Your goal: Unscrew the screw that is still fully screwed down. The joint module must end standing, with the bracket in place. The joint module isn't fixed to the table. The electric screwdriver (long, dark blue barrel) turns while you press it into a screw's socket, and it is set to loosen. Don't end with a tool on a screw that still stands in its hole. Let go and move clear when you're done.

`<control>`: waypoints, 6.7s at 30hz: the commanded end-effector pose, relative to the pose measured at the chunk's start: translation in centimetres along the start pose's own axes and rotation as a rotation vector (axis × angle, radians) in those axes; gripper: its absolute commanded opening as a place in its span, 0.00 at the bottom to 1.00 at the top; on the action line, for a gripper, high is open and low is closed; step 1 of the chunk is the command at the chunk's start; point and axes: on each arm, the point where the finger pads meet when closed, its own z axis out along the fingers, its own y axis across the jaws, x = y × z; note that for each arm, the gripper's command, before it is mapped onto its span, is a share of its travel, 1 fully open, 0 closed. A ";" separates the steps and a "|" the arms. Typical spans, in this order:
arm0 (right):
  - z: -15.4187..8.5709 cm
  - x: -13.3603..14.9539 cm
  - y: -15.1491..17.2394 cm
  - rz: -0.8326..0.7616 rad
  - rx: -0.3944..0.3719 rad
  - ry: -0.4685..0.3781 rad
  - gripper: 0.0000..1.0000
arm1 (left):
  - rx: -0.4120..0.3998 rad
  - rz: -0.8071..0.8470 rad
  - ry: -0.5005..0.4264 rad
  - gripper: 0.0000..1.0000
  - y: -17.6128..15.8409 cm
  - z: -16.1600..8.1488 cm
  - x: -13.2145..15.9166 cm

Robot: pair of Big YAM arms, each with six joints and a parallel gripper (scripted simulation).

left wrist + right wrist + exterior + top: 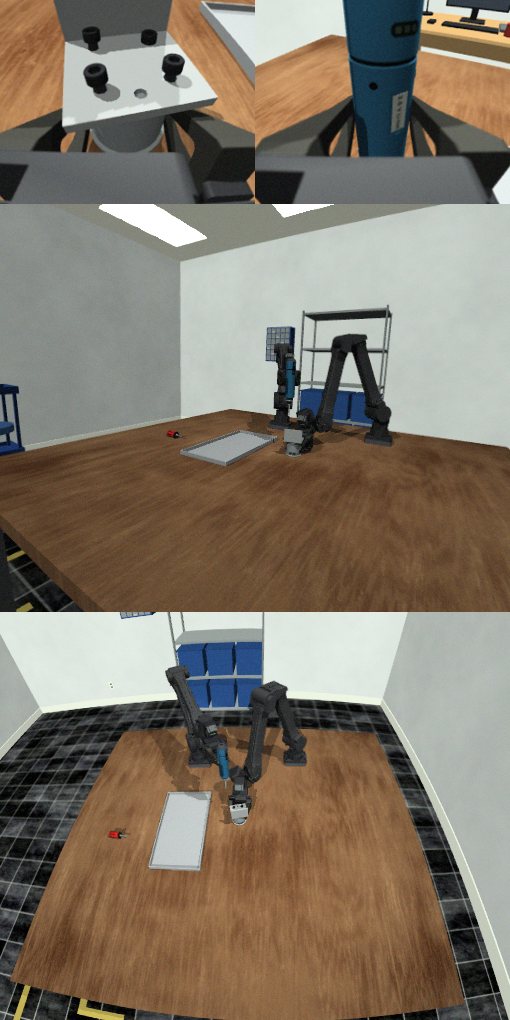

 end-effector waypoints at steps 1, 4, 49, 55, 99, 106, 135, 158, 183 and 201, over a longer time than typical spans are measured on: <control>0.2 -6.4 0.4 -0.021 -0.008 -0.145 0.42 | 0.007 -0.012 -0.018 0.59 -0.6 0.2 -0.8; 0.7 -5.6 -0.5 -0.022 0.014 -0.125 0.42 | 0.007 -0.012 -0.018 0.59 -0.6 0.2 -0.8; 2.3 -5.9 -0.6 -0.017 0.016 -0.141 0.42 | 0.007 -0.012 -0.018 0.59 -0.6 0.2 -0.8; 2.6 -5.9 -0.6 -0.017 0.016 -0.141 0.42 | 0.007 -0.012 -0.018 0.59 -0.6 0.2 -0.8; 7.0 -5.8 -0.6 -0.017 0.016 -0.138 0.42 | 0.007 -0.012 -0.018 0.59 -0.6 0.2 -0.8; 7.3 -5.7 -0.6 -0.017 0.016 -0.138 0.42 | 0.007 -0.012 -0.018 0.59 -0.6 0.2 -0.8; 9.1 -5.7 -0.7 -0.017 0.016 -0.137 0.42 | 0.007 -0.012 -0.018 0.59 -0.6 0.2 -0.8; 9.7 -7.5 -0.7 -0.013 0.016 -0.170 0.42 | 0.007 -0.012 -0.018 0.59 -0.6 0.2 -0.8; 10.0 -8.5 -0.6 -0.007 0.014 -0.187 0.42 | 0.007 -0.012 -0.018 0.59 -0.6 0.2 -0.8; 10.0 -8.9 -0.6 -0.003 0.013 -0.192 0.42 | 0.007 -0.012 -0.018 0.59 -0.6 0.2 -0.8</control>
